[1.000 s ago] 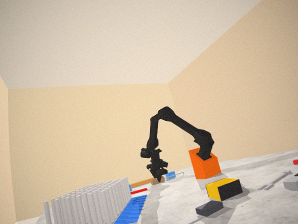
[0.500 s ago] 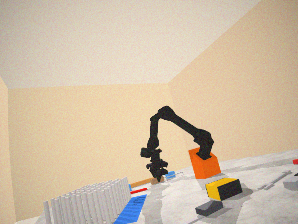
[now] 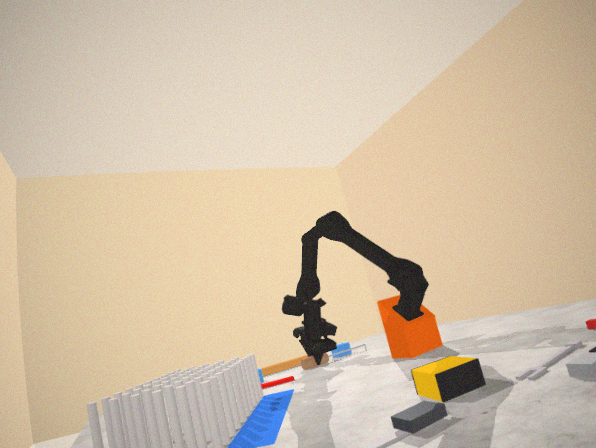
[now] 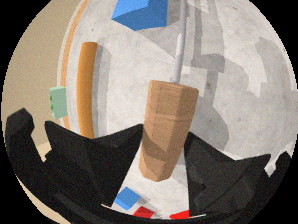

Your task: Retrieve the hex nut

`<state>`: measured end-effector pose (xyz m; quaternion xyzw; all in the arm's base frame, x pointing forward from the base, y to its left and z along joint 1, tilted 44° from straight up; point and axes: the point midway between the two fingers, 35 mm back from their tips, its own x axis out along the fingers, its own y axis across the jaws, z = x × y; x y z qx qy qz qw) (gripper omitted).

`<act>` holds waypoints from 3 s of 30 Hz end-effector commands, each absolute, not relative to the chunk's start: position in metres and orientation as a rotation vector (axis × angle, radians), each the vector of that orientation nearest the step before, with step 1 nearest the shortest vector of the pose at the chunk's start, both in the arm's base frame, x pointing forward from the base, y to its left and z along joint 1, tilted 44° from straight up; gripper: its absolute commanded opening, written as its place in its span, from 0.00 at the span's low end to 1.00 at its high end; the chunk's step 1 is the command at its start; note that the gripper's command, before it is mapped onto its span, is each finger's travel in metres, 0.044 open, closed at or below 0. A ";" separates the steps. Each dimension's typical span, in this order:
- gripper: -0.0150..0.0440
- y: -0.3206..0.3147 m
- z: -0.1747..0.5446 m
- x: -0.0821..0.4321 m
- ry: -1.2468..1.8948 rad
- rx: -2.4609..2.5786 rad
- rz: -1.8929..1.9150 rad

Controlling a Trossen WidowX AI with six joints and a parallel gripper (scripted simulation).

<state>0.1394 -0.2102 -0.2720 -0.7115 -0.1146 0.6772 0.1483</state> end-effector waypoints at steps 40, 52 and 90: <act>0.25 -0.204 -0.274 0.138 -0.271 -2.131 1.984; 0.61 -0.210 -0.273 0.140 -0.261 -2.145 1.990; 1.00 -0.265 -0.221 0.135 -0.231 -2.157 2.013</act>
